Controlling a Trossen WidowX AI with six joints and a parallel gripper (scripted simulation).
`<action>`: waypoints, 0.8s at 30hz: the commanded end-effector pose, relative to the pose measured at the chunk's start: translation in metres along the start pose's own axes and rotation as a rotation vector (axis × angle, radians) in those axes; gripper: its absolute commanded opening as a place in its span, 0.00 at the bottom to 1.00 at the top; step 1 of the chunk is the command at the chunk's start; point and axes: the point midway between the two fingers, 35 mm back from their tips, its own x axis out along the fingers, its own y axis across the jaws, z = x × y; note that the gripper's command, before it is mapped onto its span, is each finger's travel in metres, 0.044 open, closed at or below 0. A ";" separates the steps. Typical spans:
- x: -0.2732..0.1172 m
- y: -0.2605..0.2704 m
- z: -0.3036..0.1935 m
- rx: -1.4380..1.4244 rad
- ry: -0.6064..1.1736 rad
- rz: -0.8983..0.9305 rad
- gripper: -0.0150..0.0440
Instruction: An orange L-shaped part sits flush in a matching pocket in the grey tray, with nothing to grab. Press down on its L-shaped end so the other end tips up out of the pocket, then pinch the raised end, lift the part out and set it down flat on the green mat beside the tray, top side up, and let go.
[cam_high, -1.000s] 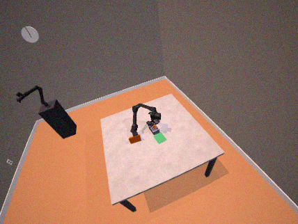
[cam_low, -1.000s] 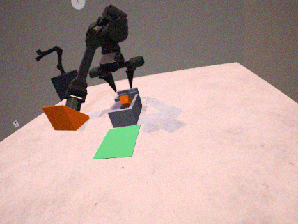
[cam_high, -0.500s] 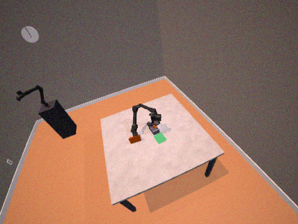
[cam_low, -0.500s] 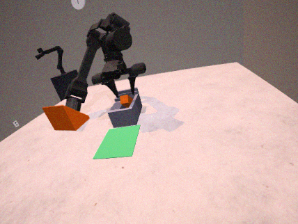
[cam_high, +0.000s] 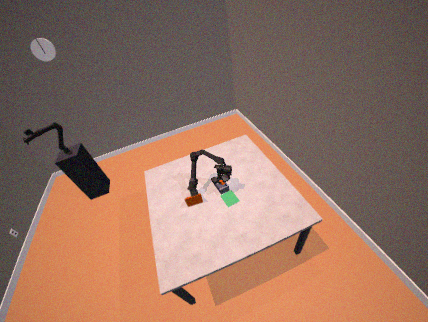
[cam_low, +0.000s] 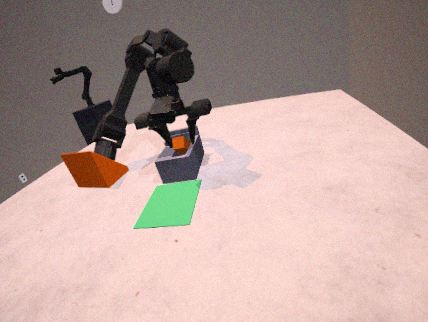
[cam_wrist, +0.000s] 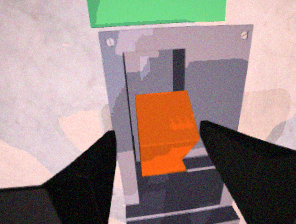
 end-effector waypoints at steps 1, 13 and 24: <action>0.000 0.000 0.000 0.000 0.000 0.000 0.64; 0.000 0.000 0.000 0.000 0.000 0.000 0.40; -0.002 0.000 0.000 0.000 0.000 0.000 0.25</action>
